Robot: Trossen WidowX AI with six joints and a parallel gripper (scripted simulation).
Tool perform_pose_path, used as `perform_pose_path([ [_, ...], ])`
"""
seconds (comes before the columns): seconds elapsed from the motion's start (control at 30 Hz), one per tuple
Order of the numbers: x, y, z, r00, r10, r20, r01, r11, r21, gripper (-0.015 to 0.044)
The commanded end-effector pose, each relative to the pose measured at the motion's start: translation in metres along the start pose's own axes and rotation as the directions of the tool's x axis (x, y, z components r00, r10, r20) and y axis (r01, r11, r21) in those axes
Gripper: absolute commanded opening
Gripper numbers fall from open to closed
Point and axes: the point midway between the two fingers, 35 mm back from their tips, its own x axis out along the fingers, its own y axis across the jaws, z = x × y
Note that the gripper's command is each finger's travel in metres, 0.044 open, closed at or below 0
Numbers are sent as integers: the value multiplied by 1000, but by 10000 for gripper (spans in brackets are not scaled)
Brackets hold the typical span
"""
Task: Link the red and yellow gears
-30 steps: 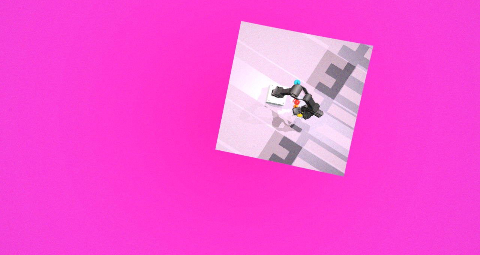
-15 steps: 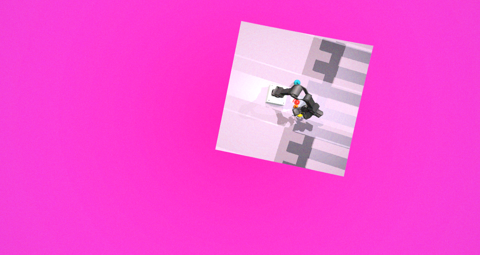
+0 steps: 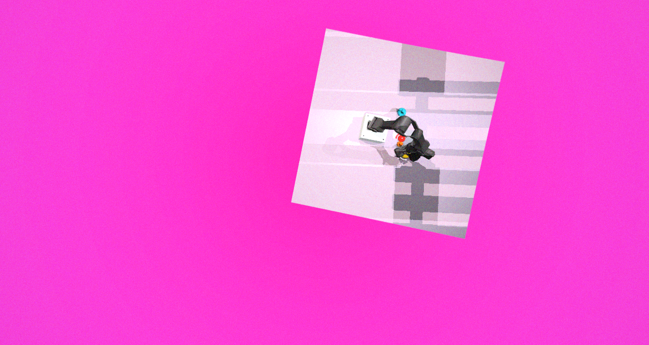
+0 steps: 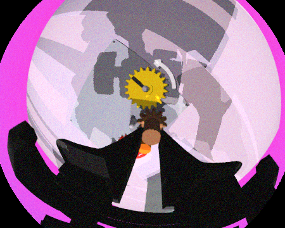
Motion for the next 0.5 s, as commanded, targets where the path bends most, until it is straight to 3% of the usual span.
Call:
perform_pose_path([
  [0.0,7,-1,-2,1000,-7,-6,8,998,62,0],
  [0.47,17,-2,-2,1000,-7,-6,9,915,403,0],
])
